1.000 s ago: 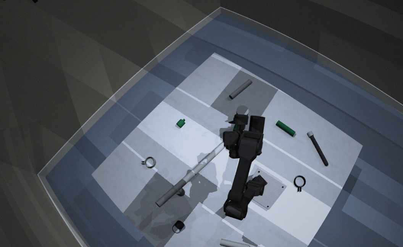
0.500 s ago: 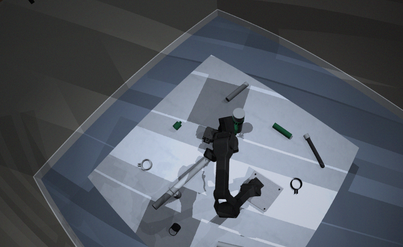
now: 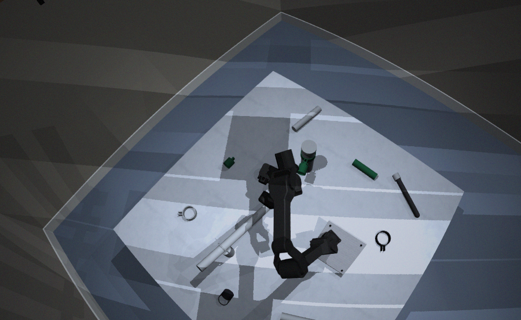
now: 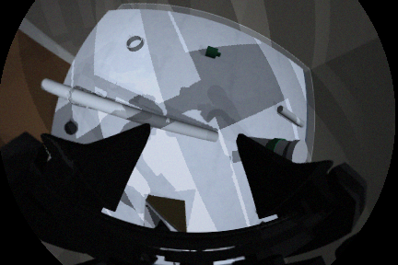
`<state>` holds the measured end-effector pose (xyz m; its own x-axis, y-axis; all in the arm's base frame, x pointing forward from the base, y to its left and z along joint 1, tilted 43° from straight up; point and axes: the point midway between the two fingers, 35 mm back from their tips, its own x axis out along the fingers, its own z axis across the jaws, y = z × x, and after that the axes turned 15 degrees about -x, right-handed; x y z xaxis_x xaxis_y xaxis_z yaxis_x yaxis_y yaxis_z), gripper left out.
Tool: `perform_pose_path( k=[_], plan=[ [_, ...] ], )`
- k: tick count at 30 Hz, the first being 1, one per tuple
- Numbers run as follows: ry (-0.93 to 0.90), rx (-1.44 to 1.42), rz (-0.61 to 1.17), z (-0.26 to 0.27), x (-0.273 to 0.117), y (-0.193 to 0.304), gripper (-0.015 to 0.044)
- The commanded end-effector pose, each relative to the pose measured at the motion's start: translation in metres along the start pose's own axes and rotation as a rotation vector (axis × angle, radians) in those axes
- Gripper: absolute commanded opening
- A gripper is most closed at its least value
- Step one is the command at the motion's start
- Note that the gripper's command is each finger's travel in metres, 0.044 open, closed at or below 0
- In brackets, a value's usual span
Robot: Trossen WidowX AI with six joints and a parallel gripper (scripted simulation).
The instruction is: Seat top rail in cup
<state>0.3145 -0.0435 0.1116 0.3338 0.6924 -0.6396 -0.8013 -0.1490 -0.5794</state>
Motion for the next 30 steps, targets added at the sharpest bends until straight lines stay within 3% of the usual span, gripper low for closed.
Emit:
perform_pose_path(
  k=[1,13,30],
  plan=[
    [-0.008,-0.202,0.013,-0.022,-0.001,0.011,0.044],
    [-0.062,-1.047,-0.023,-0.092,-0.006,0.064,0.044],
    [-0.069,-1.677,-0.121,-0.131,-0.007,0.114,0.044]
  ],
)
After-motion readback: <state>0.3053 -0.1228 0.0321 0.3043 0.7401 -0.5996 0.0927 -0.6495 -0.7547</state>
